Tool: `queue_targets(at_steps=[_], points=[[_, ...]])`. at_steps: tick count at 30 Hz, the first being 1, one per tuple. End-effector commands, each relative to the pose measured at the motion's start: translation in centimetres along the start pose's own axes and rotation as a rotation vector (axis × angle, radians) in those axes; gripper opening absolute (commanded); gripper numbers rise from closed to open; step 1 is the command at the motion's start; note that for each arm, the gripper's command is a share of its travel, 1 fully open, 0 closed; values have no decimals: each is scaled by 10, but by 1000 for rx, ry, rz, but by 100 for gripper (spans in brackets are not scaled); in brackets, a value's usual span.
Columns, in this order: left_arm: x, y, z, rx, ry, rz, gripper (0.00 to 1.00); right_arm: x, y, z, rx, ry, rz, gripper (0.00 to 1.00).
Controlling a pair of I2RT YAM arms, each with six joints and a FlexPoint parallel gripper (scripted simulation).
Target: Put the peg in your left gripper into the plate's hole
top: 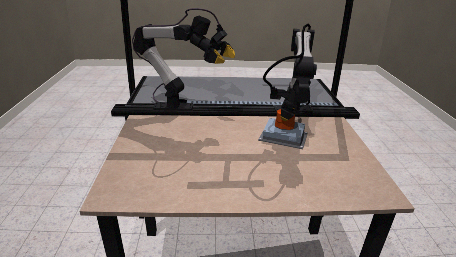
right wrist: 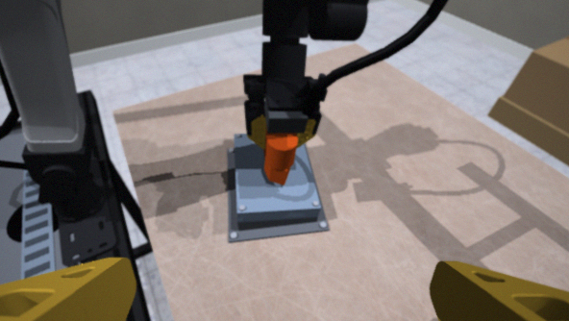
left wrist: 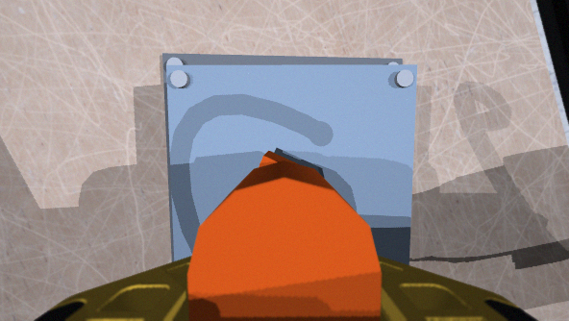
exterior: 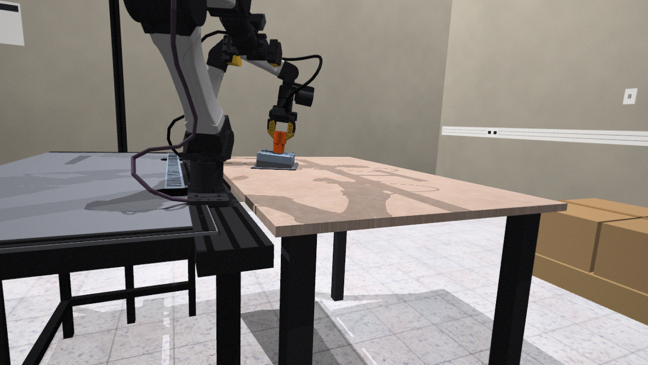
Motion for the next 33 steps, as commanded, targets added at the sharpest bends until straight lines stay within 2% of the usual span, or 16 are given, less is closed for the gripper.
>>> queue_targets(at_steps=[1, 11, 14, 25, 33], points=[[-11, -5, -8, 3, -18, 4, 33, -6, -8, 2, 3, -11, -32, 100], [-10, -4, -5, 20, -49, 15, 33, -6, -8, 2, 3, -11, -32, 100], [-8, -4, -11, 11, -28, 8, 33, -6, -8, 2, 3, -11, -32, 100], [-6, -3, -8, 2, -12, 2, 33, -6, -8, 2, 3, -11, -32, 100], [-7, -3, -9, 11, -41, 11, 33, -6, -8, 2, 3, -11, -32, 100]])
Point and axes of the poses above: on each arm, the point where the finger pads meet when closed, its own x axis out along the fingers, its own z axis across the jaws, y = z × x, the point moved 7 cm from there along -x, back along the fingers, and after that the axes turned 5 degrees about x, right-handed, at the moved point
